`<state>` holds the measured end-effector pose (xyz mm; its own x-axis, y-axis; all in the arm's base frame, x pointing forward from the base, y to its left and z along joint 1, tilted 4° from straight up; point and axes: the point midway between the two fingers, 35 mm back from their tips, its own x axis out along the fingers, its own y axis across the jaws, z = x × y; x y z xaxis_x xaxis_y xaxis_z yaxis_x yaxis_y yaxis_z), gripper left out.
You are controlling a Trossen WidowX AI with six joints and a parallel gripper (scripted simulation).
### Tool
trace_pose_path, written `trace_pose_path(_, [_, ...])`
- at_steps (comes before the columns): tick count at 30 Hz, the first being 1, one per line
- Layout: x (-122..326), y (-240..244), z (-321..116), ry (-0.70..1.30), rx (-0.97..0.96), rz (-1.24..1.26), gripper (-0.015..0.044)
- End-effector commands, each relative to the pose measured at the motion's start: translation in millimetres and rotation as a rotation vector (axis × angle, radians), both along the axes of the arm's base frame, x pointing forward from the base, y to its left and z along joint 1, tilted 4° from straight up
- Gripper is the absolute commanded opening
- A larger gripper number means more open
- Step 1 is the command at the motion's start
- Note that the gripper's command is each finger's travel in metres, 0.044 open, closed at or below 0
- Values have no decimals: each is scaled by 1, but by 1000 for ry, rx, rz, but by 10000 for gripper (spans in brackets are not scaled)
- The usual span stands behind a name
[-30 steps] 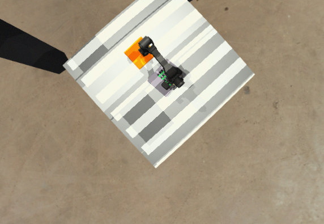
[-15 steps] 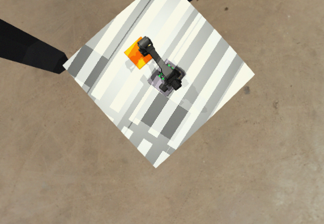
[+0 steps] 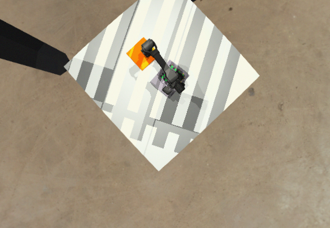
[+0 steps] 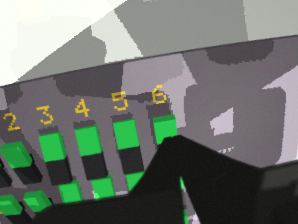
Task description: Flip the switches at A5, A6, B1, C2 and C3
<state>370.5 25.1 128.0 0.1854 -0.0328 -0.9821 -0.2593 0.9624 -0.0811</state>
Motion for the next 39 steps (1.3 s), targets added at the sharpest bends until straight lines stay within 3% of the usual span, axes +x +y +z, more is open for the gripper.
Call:
trace_pose_path(1, [-1, 0, -7, 12, -1, 4, 0])
trace_pose_path(39, [1, -1, -21, 11, -1, 4, 0])
